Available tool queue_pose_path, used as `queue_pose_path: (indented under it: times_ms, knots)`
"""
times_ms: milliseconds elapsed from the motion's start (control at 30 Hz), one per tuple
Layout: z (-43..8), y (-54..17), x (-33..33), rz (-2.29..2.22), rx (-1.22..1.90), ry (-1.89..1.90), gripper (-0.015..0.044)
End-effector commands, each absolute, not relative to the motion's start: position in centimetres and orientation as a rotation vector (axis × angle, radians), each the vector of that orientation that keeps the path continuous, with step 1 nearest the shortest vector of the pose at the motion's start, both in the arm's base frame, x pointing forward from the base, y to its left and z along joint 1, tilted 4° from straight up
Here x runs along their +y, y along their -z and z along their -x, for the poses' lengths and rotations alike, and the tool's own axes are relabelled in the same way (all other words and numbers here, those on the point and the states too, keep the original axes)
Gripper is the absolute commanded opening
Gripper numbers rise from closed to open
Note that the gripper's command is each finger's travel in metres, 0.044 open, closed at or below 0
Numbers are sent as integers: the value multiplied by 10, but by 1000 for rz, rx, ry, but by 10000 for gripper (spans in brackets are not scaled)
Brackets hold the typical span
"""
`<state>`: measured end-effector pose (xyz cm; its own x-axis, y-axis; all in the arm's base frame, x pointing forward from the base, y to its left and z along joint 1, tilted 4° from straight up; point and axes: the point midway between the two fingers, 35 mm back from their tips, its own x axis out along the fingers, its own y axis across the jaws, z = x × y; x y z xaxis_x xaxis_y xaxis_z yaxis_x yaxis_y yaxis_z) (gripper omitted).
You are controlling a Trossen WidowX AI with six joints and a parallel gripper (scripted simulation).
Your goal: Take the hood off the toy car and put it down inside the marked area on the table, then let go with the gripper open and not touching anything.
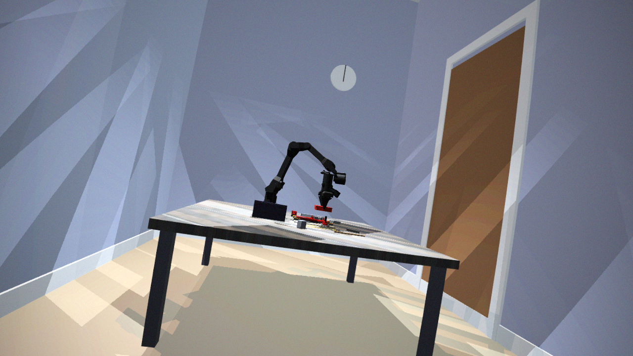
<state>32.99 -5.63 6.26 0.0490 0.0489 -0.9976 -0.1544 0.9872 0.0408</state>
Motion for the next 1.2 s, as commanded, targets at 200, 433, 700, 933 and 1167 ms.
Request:
queue_pose_path:
  times_ms: [200, 433, 700, 933, 1167]
  knots:
    - [-325, -60, -73, 84, 1518, -161, 0]
    - [-326, -56, -73, 84, 1518, -161, 0]
    - [-326, -50, -73, 84, 1518, -161, 0]
    - [-327, -45, -73, 84, 1518, -161, 0]
    - [-328, -41, -72, 84, 1518, -161, 0]
